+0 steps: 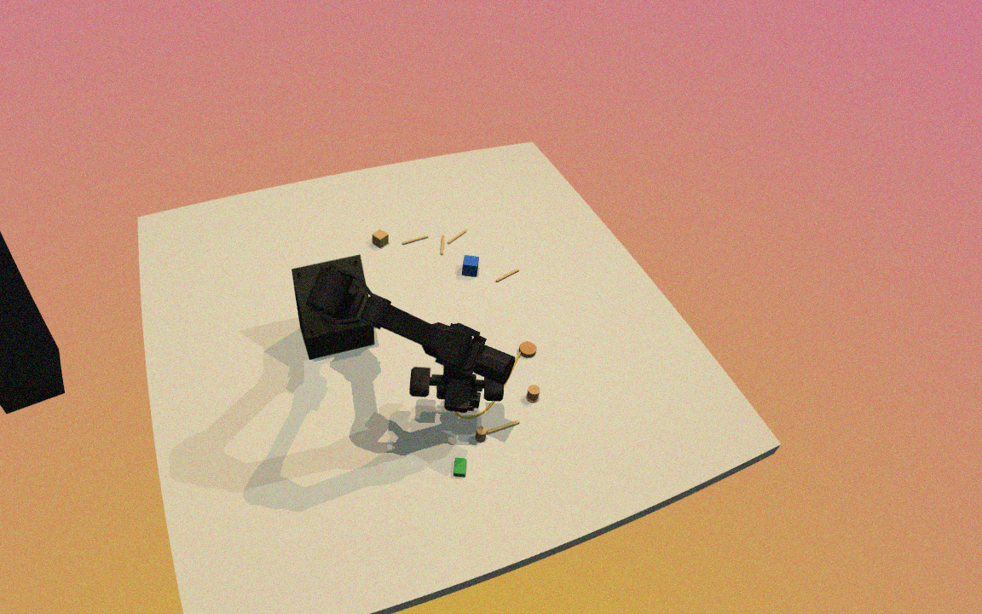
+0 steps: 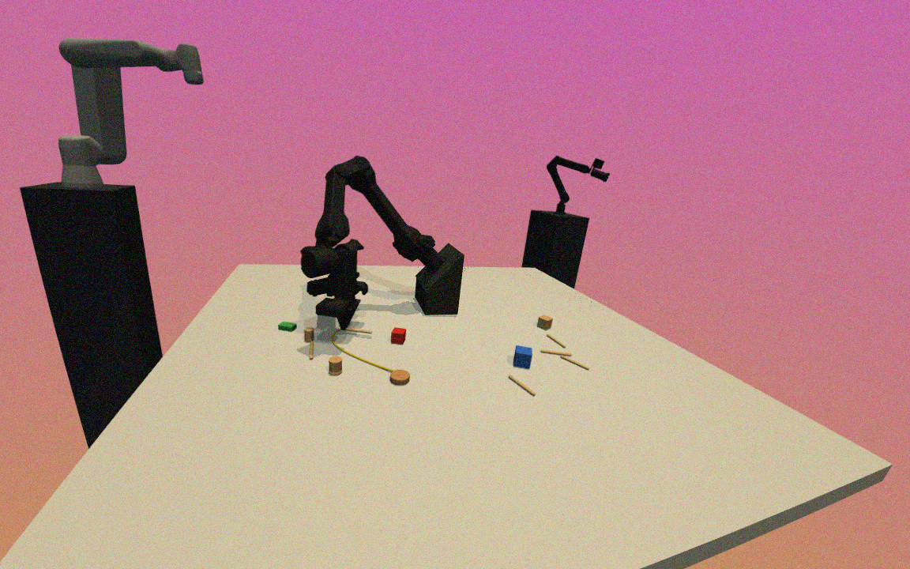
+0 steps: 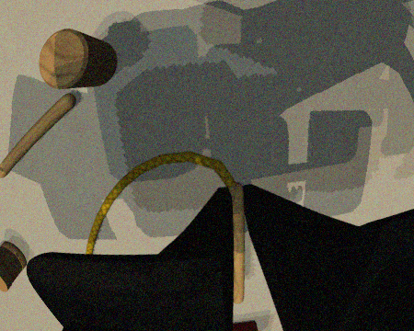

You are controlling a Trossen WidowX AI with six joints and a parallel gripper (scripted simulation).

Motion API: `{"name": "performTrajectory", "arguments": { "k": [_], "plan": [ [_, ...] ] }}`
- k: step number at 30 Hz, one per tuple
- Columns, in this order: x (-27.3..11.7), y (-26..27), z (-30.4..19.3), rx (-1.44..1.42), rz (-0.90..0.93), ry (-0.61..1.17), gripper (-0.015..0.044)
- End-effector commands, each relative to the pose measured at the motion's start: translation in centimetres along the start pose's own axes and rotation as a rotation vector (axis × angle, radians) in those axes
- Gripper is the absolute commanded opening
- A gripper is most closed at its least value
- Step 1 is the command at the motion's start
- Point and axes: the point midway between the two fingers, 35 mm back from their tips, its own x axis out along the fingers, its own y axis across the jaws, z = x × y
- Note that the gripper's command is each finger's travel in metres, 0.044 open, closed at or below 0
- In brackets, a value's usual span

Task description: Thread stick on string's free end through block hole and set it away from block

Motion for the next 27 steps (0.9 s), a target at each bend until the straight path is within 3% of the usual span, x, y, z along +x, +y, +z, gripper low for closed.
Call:
{"name": "performTrajectory", "arguments": {
  "k": [1,27],
  "plan": [
    [0.1,0.0,-0.6,0.004,-0.002,-0.001,0.0000],
    [0.1,-0.1,-4.1,0.002,-0.003,0.000,0.0000]
  ]
}}
